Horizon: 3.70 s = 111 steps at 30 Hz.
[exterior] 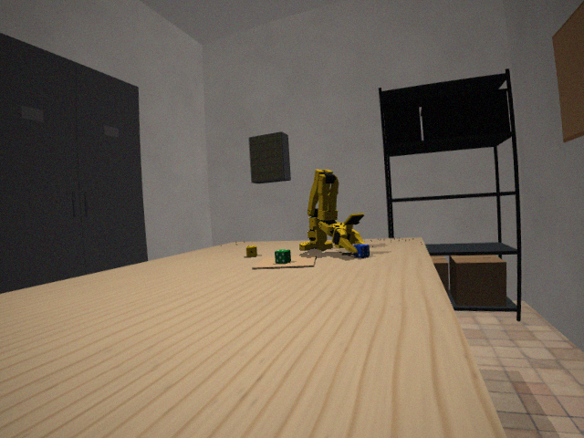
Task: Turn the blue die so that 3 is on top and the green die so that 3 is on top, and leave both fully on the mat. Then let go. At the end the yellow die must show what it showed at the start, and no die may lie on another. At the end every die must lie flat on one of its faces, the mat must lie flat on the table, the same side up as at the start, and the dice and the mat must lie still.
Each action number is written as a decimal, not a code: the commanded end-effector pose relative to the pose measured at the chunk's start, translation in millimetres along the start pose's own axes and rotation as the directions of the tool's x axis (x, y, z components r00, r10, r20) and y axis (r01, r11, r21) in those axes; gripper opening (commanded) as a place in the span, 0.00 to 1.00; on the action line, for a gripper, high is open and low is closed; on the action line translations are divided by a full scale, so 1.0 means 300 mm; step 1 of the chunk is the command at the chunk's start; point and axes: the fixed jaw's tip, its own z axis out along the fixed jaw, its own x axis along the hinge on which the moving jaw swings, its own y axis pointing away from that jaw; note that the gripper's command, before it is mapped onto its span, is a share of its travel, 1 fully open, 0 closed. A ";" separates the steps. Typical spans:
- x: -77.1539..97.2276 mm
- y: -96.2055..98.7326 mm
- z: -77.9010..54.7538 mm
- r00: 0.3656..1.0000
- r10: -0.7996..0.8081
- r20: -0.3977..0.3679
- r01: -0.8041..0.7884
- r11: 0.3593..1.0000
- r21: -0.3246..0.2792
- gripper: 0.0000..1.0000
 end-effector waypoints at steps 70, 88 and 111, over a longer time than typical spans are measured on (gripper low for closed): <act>-0.029 -0.005 0.007 0.999 -0.002 0.040 0.002 1.000 0.006 0.36; -0.159 -0.004 -0.041 0.999 -0.002 0.040 0.002 1.000 0.006 0.36; -0.177 -0.003 -0.059 0.999 -0.002 0.040 0.002 1.000 0.006 0.36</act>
